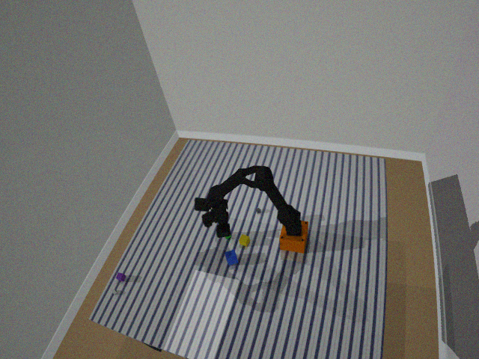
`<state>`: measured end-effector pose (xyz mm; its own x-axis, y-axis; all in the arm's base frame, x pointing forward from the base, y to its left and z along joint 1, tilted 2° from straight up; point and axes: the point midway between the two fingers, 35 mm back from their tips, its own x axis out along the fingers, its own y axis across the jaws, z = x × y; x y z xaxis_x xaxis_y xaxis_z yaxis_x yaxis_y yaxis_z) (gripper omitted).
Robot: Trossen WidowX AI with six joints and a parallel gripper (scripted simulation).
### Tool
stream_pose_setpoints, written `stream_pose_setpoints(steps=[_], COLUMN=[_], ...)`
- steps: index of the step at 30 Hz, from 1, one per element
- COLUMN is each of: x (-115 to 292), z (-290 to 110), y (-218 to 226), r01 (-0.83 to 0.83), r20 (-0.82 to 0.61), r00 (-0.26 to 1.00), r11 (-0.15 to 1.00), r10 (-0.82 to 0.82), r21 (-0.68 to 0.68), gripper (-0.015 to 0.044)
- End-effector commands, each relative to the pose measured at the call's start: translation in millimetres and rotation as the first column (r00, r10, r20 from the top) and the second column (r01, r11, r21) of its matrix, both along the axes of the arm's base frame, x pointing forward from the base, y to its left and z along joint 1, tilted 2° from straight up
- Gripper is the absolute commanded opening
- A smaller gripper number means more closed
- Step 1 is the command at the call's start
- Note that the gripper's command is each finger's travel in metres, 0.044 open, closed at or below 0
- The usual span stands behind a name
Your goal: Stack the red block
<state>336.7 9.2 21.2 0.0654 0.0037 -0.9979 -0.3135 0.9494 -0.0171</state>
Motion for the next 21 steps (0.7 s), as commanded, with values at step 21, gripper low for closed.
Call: stream_pose_setpoints(steps=[21], x=[-0.4], z=[0.8], y=[-0.6], r01=[0.003], r20=[-0.001], r00=[1.0], r11=[1.0], r10=[-0.003], r21=[-0.003], gripper=[0.0])
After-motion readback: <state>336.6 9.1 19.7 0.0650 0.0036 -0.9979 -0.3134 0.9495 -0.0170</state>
